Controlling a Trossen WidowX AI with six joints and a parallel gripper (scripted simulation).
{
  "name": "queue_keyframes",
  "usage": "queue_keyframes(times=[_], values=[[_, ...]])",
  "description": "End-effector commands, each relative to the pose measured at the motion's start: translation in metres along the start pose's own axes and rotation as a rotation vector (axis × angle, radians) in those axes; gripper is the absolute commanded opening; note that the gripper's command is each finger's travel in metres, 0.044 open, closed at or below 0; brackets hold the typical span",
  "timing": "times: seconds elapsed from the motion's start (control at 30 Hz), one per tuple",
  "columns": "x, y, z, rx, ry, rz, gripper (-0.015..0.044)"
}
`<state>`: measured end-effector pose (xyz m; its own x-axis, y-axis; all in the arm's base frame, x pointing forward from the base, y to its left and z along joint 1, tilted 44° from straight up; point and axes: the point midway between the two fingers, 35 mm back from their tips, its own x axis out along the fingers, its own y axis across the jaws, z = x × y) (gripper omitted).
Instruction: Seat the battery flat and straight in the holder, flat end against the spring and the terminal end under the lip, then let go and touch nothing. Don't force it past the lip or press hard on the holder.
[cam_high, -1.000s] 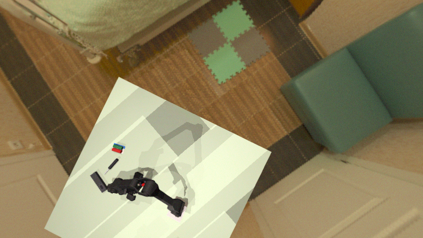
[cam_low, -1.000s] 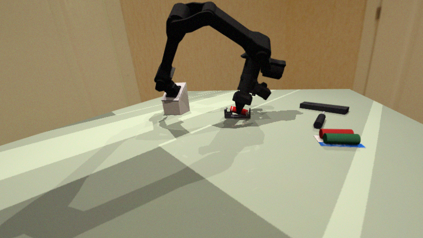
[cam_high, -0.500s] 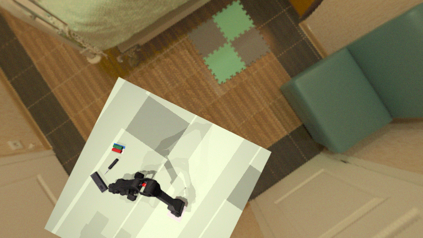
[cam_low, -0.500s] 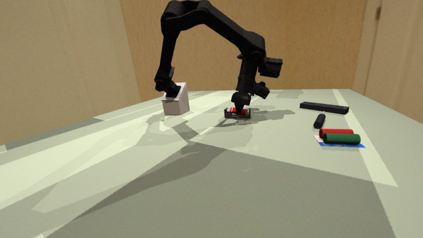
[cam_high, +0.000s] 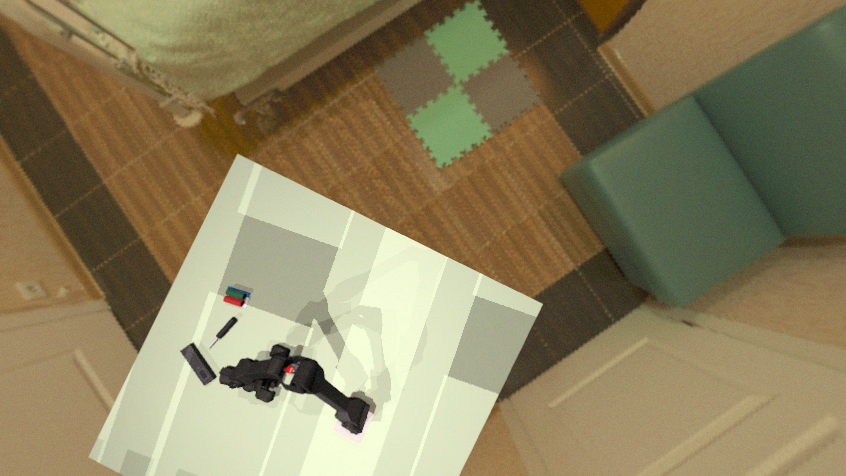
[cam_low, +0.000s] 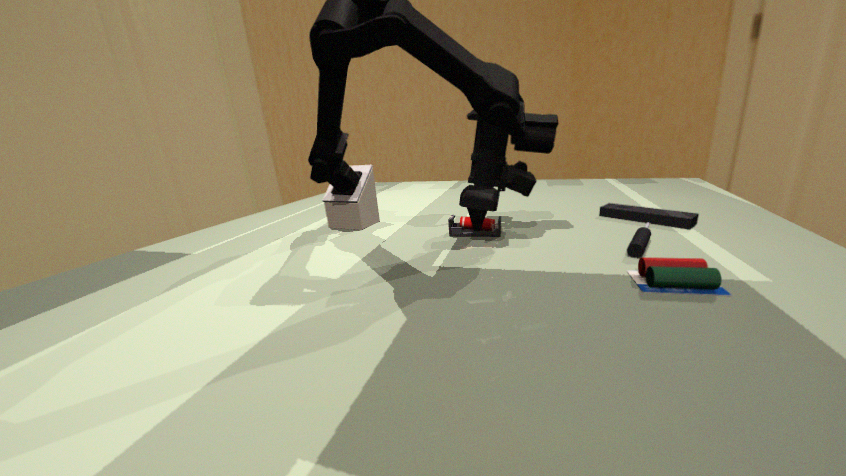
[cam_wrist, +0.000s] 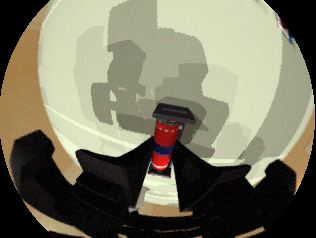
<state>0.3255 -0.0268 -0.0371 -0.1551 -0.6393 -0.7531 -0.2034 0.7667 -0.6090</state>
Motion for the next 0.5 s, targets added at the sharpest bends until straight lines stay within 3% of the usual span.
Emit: queue_keyframes(times=[0.0, 0.47], values=[[0.0009, -0.0011, 0.0012, 0.001, -0.023, -0.006, 0.0082], [0.0021, -0.0028, -0.002, -0.005, -0.079, 0.001, 0.0082]])
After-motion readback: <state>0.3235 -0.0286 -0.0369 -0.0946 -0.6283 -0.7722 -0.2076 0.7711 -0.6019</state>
